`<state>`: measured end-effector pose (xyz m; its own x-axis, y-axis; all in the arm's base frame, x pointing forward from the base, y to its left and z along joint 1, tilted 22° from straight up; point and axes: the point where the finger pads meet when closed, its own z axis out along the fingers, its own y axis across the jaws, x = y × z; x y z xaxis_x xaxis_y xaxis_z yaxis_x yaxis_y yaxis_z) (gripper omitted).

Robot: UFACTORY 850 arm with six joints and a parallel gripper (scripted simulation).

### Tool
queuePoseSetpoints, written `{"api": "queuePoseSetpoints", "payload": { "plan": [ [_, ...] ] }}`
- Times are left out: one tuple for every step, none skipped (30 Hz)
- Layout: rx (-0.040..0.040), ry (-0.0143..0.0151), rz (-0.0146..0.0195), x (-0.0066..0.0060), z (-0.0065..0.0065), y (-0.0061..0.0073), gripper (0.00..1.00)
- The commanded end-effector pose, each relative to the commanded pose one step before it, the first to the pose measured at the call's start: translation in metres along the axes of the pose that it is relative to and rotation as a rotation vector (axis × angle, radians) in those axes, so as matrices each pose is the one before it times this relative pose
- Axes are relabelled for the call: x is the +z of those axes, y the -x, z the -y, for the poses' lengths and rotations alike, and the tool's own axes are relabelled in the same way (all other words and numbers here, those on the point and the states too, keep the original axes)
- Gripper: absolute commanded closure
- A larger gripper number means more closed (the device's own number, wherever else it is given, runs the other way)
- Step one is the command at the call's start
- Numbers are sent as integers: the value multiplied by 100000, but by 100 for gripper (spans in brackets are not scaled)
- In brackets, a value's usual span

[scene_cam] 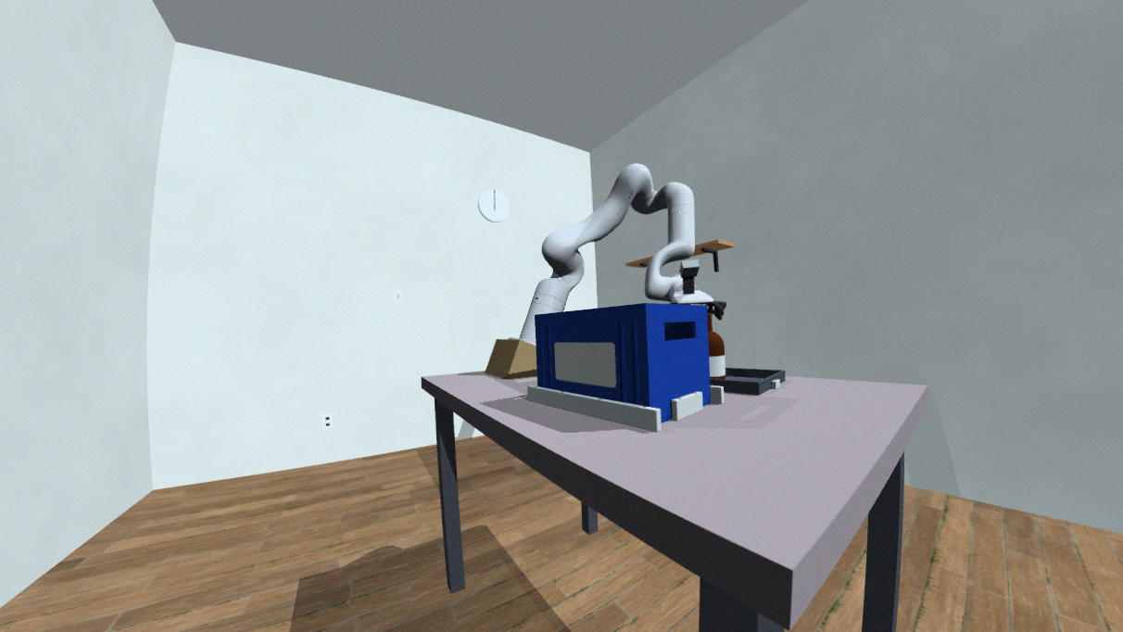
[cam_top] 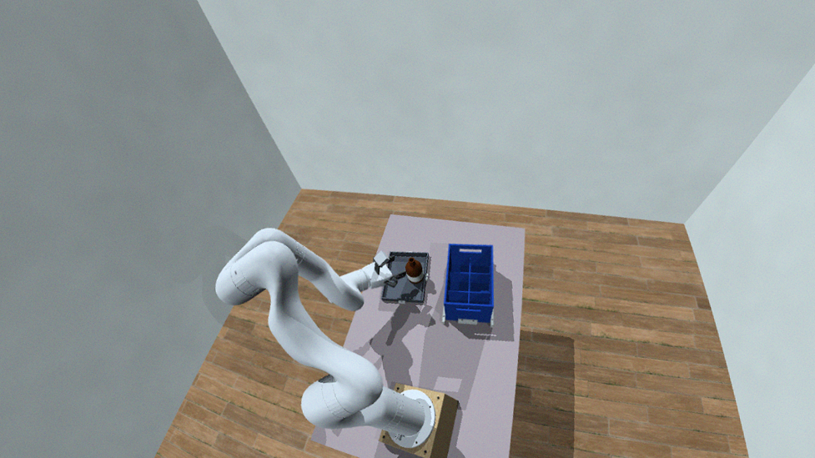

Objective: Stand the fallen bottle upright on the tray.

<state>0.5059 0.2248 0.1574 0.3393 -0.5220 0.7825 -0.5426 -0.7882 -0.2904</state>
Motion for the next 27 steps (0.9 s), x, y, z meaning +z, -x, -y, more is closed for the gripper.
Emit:
{"api": "queuePoseSetpoints", "payload": {
  "plan": [
    [58,-35,-42,-134,37,-388,0],
    [0,0,0,-73,1,-201,0],
    [0,0,0,-75,0,-207,0],
    [0,0,0,-77,1,-213,0],
    [0,0,0,-79,0,-217,0],
    [0,0,0,-81,1,-222,0],
    [0,0,0,-82,1,-225,0],
    [0,0,0,-83,0,-228,0],
    [0,0,0,-84,1,-231,0],
    [0,0,0,-85,0,-232,0],
    [0,0,0,-85,1,-234,0],
    [0,0,0,-85,0,-234,0],
    [0,0,0,-85,1,-234,0],
    [0,0,0,-85,0,-233,0],
    [0,0,0,-84,1,-232,0],
    [0,0,0,0,0,0,0],
    [0,0,0,0,0,0,0],
    [0,0,0,-84,0,-229,0],
    [0,0,0,-82,1,-227,0],
    [0,0,0,-81,0,-223,0],
    [0,0,0,-80,1,-220,0],
    [0,0,0,-78,0,-214,0],
    [0,0,0,-76,1,-210,0],
    [0,0,0,-74,0,-204,0],
    [0,0,0,-72,1,-198,0],
    [0,0,0,-69,0,-191,0],
    [0,0,0,-67,0,-183,0]
  ]
}}
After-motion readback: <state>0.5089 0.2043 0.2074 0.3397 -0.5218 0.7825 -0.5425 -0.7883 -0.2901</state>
